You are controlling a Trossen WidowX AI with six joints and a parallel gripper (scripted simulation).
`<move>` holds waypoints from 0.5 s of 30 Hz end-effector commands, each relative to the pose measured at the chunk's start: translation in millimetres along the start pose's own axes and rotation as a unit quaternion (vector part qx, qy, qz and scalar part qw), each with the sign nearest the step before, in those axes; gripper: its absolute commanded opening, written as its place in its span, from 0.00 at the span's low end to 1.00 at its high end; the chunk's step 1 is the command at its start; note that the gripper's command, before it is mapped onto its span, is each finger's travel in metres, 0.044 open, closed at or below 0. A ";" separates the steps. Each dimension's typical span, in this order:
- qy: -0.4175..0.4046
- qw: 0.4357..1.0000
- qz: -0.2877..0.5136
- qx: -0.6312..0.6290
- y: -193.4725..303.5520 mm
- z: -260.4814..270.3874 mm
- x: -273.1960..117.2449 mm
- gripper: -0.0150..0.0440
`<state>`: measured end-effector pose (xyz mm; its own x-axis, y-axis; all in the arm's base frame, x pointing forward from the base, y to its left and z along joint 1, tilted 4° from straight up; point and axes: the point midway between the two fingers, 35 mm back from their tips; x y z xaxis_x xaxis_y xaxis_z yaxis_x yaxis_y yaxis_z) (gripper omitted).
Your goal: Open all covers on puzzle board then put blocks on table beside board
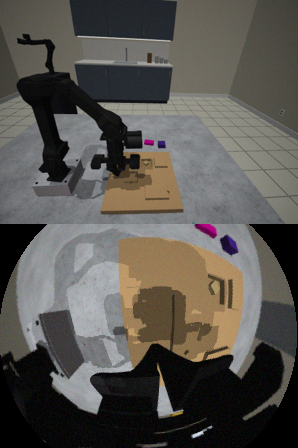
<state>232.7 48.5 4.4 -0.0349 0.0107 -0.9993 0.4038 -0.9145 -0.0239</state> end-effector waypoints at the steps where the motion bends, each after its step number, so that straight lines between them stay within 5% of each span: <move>1: -0.004 1.000 0.002 -0.002 0.6 2.5 5.8 0.25; 15: -0.004 1.000 0.002 -0.002 -0.3 3.4 16.3 0.25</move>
<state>230.4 48.0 -9.4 -0.0375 0.0101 -0.9992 0.4039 -0.9145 -0.0244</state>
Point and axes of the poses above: the point midway between the two fingers, 35 mm back from their tips, its own x axis out along the fingers, its own z axis across the jaws, y = z × x, and after that the axes turned 15 degrees about -x, right-handed
